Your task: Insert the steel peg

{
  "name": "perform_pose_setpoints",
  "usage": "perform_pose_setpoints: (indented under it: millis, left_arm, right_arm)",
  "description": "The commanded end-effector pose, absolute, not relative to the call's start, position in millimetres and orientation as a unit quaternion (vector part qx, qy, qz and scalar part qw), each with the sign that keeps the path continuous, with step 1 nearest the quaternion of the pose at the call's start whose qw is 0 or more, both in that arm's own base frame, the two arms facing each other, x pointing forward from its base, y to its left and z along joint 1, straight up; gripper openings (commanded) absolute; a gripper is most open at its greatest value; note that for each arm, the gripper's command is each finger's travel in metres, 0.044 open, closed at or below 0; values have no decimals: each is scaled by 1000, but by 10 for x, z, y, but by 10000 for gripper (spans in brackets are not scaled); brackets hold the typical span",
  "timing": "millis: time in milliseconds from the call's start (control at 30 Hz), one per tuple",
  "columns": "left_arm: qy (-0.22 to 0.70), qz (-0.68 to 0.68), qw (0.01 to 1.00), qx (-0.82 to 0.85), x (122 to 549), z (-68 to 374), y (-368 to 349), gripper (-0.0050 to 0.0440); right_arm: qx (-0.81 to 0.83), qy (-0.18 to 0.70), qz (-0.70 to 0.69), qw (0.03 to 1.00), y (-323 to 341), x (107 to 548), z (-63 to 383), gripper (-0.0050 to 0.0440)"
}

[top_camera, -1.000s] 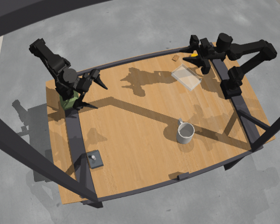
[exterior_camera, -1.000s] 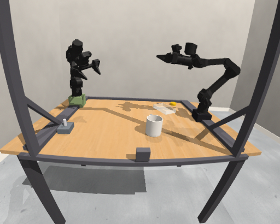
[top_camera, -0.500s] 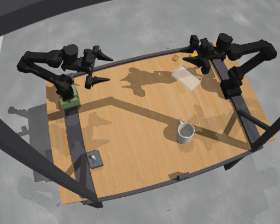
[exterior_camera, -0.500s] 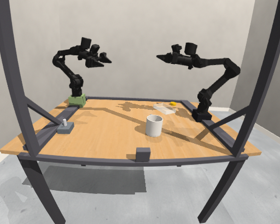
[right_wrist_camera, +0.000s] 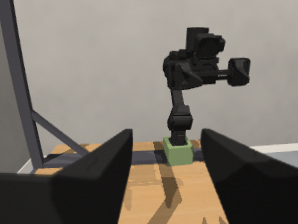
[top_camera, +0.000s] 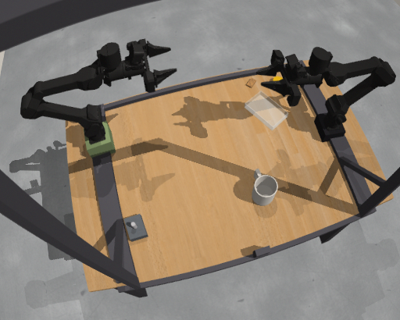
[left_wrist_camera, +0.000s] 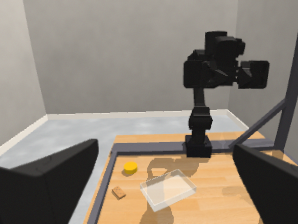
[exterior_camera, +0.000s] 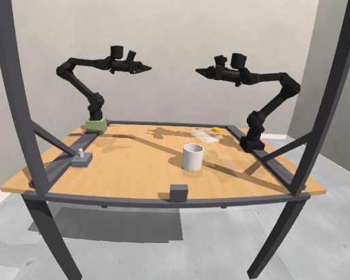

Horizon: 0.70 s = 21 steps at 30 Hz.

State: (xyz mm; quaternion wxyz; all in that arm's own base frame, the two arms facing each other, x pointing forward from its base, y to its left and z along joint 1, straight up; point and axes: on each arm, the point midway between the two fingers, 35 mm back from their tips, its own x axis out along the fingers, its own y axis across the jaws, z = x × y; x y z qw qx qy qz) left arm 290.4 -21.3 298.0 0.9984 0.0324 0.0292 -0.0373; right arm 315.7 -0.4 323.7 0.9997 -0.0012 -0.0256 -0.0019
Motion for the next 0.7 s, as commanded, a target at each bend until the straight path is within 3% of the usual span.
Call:
perform_pose_setpoints:
  millis: [0,667]
  left_arm:
    - [-23,-12,1000,7,3098,3271,-57,440]
    - [-33,2,999,-2,3165,3304,10,440]
  right_arm:
    - [0,-35,0,999,0,3141,3312,200]
    - [0,-35,0,999,0,3141,3312,200]
